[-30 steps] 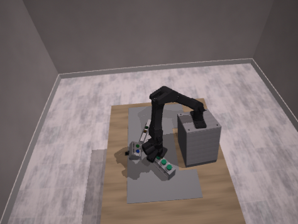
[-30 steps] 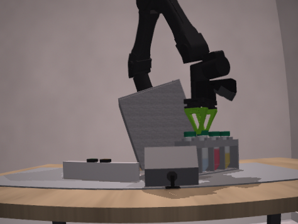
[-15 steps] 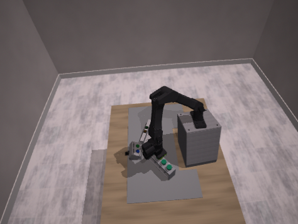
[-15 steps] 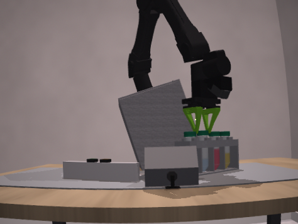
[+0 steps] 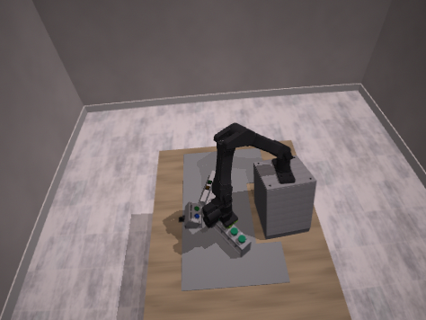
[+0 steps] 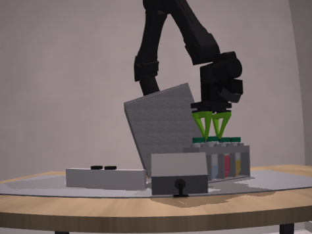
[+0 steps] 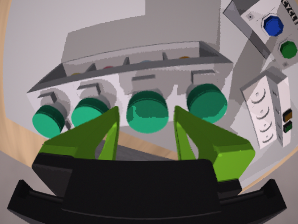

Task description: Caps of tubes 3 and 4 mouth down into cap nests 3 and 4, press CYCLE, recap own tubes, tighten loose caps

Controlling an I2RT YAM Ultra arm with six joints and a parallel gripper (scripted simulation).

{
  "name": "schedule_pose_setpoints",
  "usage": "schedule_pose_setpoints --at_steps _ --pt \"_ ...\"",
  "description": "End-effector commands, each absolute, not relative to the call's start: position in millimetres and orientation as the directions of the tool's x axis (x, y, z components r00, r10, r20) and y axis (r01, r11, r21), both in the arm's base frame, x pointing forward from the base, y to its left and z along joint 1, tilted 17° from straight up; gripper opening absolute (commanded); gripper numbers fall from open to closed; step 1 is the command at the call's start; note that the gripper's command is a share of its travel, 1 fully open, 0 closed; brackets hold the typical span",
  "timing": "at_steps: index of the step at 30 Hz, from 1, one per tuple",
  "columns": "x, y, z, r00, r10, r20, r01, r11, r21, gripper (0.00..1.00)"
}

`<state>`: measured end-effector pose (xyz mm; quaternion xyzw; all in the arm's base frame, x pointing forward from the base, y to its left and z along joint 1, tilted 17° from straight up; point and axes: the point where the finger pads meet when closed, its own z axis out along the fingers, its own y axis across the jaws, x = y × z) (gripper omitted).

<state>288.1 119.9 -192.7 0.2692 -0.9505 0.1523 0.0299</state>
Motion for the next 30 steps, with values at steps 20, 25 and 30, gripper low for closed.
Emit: schedule_pose_setpoints --at_steps 20,25,30 --pt "295.9 127.6 -183.3 -0.852 -0.511 0.112 -0.520 0.809 -0.273 0.49" --pt "296.1 127.7 -183.2 -0.852 -0.511 0.112 -0.520 0.809 -0.273 0.49" --pt "296.2 127.7 -183.2 -0.852 -0.511 0.112 -0.520 0.809 -0.273 0.00"
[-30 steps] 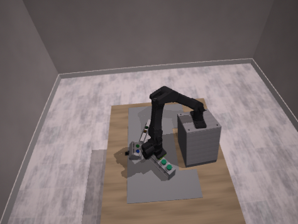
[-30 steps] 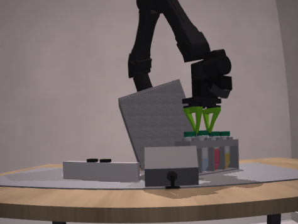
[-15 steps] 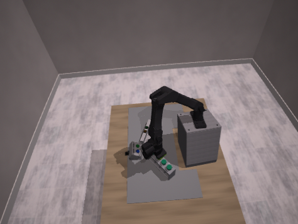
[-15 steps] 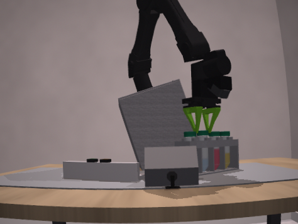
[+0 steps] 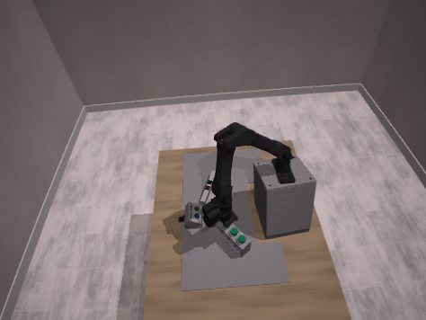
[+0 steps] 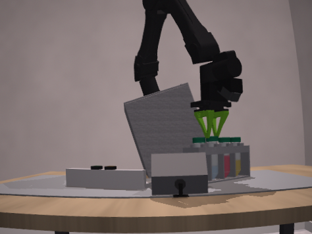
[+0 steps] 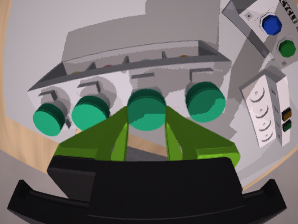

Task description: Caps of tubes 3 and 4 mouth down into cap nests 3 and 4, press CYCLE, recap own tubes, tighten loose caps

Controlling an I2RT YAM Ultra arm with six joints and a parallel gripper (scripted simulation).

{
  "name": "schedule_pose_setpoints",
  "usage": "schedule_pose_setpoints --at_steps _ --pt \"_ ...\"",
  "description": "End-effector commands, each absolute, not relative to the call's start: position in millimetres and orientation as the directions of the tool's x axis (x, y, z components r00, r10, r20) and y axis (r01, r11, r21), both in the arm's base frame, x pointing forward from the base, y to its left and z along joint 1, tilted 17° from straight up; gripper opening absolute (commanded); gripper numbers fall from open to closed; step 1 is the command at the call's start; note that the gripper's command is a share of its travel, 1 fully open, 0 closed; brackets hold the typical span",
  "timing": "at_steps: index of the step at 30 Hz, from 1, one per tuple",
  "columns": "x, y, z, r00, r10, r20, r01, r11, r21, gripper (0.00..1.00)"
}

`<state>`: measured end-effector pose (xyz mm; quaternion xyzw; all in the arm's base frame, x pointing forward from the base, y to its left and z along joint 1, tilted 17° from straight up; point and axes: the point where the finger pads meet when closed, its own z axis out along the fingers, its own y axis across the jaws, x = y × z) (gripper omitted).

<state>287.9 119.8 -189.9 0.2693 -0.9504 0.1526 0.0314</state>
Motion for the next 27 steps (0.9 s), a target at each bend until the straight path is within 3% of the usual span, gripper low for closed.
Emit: schedule_pose_setpoints --at_steps 1,27 --pt "296 128 -183 -0.852 -0.511 0.112 -0.520 0.809 -0.273 0.00" --pt "295 138 -149 -0.853 -0.511 0.112 -0.520 0.809 -0.273 0.00"
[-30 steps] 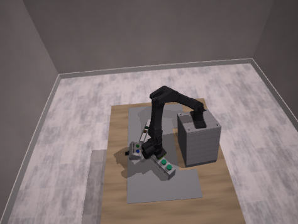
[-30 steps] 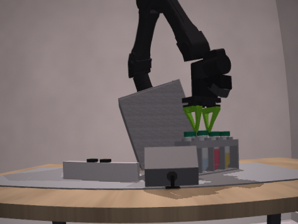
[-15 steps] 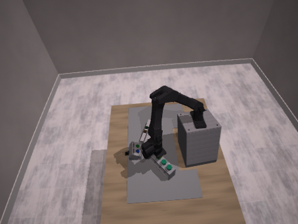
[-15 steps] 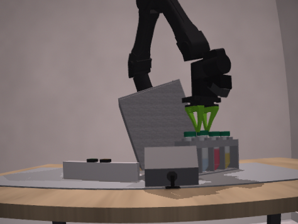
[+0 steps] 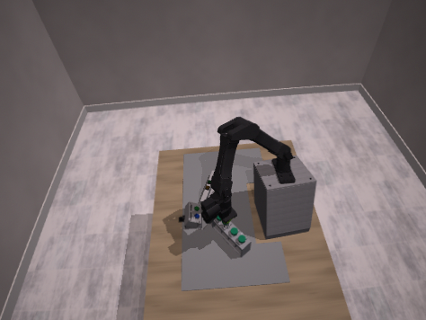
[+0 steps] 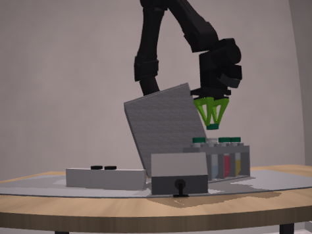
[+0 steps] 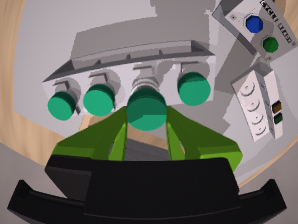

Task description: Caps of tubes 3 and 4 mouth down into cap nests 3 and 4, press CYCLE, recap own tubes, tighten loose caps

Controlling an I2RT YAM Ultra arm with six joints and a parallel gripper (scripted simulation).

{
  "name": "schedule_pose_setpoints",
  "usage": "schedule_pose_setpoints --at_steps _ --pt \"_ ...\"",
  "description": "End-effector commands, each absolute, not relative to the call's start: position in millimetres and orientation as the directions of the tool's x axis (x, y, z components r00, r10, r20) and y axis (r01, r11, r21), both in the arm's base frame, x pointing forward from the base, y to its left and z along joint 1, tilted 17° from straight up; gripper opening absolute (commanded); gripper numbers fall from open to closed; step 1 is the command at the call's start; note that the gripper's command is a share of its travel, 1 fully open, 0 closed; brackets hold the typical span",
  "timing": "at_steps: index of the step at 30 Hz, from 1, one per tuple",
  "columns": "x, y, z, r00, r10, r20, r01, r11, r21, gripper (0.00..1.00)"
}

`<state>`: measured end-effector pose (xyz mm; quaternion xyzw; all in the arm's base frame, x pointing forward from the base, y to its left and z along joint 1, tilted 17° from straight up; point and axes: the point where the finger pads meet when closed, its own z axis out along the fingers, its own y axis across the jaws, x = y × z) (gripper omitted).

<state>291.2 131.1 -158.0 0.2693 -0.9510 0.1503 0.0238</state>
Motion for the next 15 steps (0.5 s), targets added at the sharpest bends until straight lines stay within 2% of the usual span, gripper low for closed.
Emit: schedule_pose_setpoints --at_steps 1,3,8,9,11,12,15 --pt "295 138 -149 -0.853 -0.511 0.112 -0.520 0.809 -0.273 0.00" --pt "295 138 -149 -0.853 -0.511 0.112 -0.520 0.809 -0.273 0.00" --pt "300 98 -137 -0.989 -0.150 -0.004 -0.142 0.944 -0.296 0.00" --pt "300 98 -137 -0.990 -0.139 -0.008 -0.131 0.946 -0.296 0.00" --pt "302 83 -132 -0.998 0.016 -0.056 0.032 0.956 -0.291 0.00" --pt "302 82 -132 -0.998 0.019 -0.057 0.035 0.956 -0.291 0.00" --pt "306 59 -124 -0.964 0.238 -0.121 0.262 0.926 -0.272 0.00"
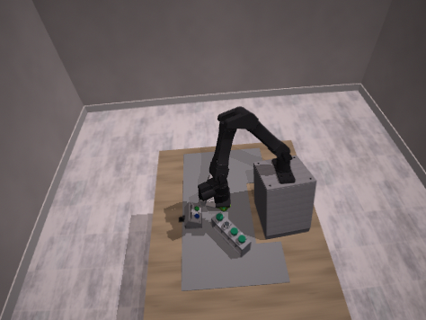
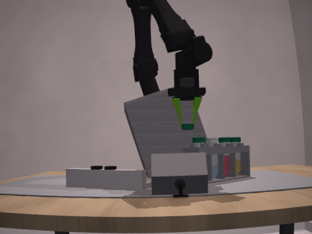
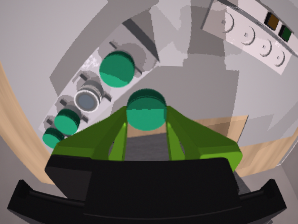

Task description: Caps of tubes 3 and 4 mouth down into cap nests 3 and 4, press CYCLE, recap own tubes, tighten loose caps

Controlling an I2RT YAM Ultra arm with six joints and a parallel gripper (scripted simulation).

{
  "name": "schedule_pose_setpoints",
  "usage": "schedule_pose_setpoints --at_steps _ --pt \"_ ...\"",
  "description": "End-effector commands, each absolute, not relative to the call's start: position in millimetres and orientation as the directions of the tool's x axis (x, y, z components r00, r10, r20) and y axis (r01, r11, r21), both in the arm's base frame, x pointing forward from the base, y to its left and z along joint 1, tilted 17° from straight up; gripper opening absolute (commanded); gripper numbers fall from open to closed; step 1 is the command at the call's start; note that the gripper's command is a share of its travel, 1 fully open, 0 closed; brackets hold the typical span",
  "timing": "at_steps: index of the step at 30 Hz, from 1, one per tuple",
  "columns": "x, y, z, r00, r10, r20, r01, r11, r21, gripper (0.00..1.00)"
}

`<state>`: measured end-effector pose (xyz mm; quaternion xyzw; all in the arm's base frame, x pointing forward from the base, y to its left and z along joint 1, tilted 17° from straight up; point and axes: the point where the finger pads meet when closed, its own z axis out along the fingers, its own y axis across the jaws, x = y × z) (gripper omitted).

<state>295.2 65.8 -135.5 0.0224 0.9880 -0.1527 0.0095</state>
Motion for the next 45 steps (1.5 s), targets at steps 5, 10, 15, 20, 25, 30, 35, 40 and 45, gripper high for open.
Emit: schedule_pose_setpoints --at_steps 5,10,15,20,25,30,35,40,45 --pt "309 35 -117 -0.944 0.298 -0.140 0.326 0.908 -0.263 0.00" --pt "314 -5 -104 -0.944 0.298 -0.141 0.326 0.908 -0.264 0.00" --pt "320 -45 -92 -0.944 0.298 -0.141 0.326 0.907 -0.265 0.00" --pt "324 -76 -82 -0.944 0.298 -0.142 0.326 0.907 -0.266 0.00" --pt "328 -108 -72 -0.944 0.298 -0.142 0.326 0.907 -0.267 0.00" --pt "334 -147 -59 -0.944 0.297 -0.143 0.326 0.907 -0.268 0.00" --pt "334 -147 -59 -0.944 0.297 -0.143 0.326 0.907 -0.268 0.00" --pt "334 -150 -68 -0.944 0.297 -0.143 0.326 0.907 -0.268 0.00" --pt "335 -158 -92 -0.944 0.297 -0.142 0.326 0.907 -0.268 0.00"
